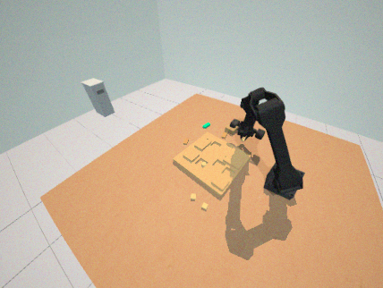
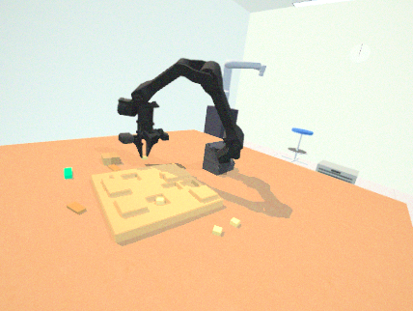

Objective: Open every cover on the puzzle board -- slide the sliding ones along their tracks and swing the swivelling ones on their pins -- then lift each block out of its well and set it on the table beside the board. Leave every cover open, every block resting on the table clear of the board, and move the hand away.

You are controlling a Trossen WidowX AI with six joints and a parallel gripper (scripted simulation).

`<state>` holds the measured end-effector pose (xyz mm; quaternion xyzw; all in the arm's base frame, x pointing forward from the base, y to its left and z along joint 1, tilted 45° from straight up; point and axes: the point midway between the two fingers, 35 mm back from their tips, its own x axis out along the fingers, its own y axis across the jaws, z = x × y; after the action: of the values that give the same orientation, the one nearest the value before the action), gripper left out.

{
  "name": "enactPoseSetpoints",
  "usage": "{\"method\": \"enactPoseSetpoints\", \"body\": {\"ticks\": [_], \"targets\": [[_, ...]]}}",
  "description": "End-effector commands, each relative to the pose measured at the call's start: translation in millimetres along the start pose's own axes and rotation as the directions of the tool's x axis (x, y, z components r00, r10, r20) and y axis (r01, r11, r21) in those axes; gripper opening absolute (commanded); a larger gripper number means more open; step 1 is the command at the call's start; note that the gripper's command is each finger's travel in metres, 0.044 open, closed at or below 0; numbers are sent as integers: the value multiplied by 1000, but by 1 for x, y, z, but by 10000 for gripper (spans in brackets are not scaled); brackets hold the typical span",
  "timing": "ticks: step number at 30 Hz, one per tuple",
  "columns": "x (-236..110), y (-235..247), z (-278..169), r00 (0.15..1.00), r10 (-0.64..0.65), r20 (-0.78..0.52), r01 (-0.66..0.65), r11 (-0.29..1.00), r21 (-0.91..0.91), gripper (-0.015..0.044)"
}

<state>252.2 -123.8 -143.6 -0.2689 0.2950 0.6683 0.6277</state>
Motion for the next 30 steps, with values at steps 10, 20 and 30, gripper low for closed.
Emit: {"method": "enactPoseSetpoints", "body": {"ticks": [10, 20, 30], "targets": [[22, 3, 4, 1000, 1, 7, -1, 1000, 2, 80], [20, 3, 2, 1000, 2, 3, -2, 1000, 0, 264], [9, 2, 2, 1000, 2, 3, -2, 1000, 0, 440]]}}
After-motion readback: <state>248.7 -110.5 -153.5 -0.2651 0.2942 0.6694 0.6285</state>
